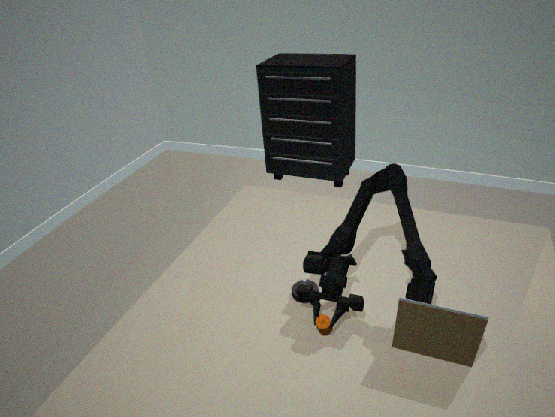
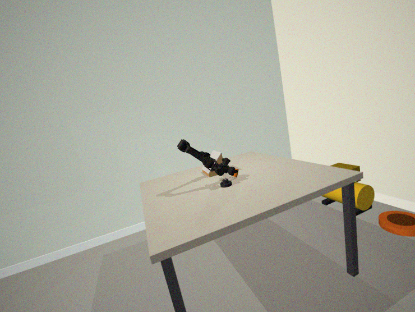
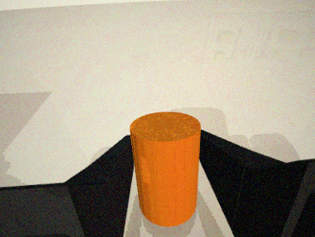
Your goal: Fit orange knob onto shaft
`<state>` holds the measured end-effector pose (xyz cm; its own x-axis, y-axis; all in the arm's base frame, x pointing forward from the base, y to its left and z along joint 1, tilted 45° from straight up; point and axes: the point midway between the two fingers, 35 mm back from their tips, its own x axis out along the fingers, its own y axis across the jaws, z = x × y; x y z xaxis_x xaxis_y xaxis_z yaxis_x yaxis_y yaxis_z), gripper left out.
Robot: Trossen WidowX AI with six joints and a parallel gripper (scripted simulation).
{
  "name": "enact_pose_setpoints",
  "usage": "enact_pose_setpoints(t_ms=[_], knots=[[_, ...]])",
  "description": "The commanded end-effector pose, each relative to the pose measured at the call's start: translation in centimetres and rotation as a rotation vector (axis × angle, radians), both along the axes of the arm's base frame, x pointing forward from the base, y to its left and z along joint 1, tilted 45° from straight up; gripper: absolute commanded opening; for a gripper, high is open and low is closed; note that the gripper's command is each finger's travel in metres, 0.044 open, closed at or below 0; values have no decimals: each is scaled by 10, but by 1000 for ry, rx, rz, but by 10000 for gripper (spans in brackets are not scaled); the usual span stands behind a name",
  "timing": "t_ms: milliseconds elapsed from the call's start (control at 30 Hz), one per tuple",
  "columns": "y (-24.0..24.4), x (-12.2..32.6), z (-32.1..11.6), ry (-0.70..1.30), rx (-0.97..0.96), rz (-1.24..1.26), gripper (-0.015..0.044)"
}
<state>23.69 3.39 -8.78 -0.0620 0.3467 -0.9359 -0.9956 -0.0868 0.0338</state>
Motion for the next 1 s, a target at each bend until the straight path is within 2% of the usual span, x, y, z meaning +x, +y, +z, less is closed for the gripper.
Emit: enact_pose_setpoints(t_ms=[0, 33, 133, 933, 967], knots=[[0, 0, 1, 0, -4, 3, 179], [0, 0, 1, -1, -8, 3, 179], [0, 0, 0, 1, 1, 1, 258], [0, 0, 0, 1, 1, 1, 260], [0, 0, 0, 1, 1, 1, 286]])
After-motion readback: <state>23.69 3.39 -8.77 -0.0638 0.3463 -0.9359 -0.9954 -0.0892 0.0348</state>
